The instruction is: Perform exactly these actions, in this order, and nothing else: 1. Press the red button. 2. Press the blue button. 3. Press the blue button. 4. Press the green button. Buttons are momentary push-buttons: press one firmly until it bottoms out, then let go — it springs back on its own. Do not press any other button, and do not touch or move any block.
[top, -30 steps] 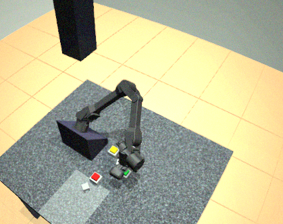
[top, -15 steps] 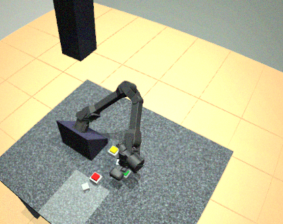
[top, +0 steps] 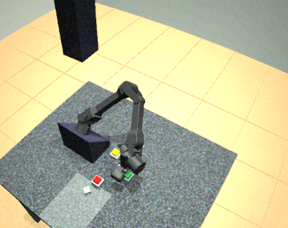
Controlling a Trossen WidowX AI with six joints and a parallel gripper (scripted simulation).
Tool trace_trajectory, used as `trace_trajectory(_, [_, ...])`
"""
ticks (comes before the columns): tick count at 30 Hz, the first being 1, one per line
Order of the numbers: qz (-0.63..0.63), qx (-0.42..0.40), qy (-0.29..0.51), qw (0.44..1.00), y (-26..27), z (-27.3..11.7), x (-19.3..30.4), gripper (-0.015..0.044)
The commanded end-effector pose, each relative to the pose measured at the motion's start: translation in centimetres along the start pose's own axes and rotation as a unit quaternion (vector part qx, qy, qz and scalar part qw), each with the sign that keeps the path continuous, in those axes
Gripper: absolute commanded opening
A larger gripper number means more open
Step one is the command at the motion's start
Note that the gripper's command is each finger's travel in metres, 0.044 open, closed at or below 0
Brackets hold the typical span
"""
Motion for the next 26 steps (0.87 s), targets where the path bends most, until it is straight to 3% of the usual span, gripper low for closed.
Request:
trace_trajectory(1, [-0.006,0.002,-0.008,1.000,0.1,-1.6,-0.3,0.0020])
trace_trajectory(2, [-0.006,0.002,-0.008,1.000,0.1,-1.6,-0.3,0.0020])
trace_trajectory(8, [-0.005,0.008,-0.009,1.000,6.5,-3.6,1.4,0.0178])
trace_trajectory(16, [-0.005,0.005,-0.008,1.000,16.4,-6.4,8.0,0.0387])
trace_trajectory(20, [-0.004,0.000,-0.006,1.000,19.4,-7.5,11.8,0.0400])
trace_trajectory(26, [-0.004,-0.001,-0.005,1.000,19.5,-7.6,12.0,0.0400])
Point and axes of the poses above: the point midway between the two fingers, 35 mm back from their tips, its own z axis out along the fingers, its own y axis across the jaws, x = y × z, the point moved 5 cm from there along -z, back along the fingers, and after that the axes turned 15 degrees about z, right-handed, at the moved point
